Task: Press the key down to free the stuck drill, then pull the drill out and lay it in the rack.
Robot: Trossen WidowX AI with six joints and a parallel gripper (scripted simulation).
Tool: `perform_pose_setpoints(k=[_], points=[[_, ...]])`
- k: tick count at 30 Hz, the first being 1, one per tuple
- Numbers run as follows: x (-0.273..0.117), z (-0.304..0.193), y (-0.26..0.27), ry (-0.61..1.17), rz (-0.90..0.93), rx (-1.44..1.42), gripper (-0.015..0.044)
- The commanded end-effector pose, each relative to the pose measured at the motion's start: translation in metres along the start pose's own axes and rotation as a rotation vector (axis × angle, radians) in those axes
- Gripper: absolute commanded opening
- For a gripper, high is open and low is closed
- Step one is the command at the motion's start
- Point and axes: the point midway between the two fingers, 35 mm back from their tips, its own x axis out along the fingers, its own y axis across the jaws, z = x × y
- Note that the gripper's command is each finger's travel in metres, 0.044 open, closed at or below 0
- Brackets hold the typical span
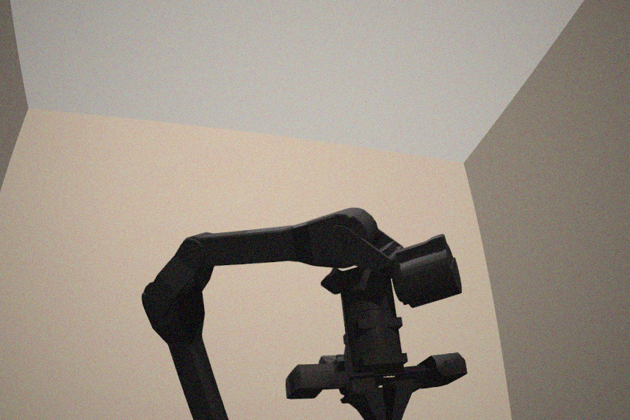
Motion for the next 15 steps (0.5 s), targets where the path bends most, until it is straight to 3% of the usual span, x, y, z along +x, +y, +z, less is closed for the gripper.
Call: perform_pose_setpoints(k=[1, 15], points=[[0.001, 0.006, 0.003, -0.007, 0.037, -0.045, 0.0000], [0.012, 0.006, 0.004, -0.007, 0.036, -0.043, 0.0000]])
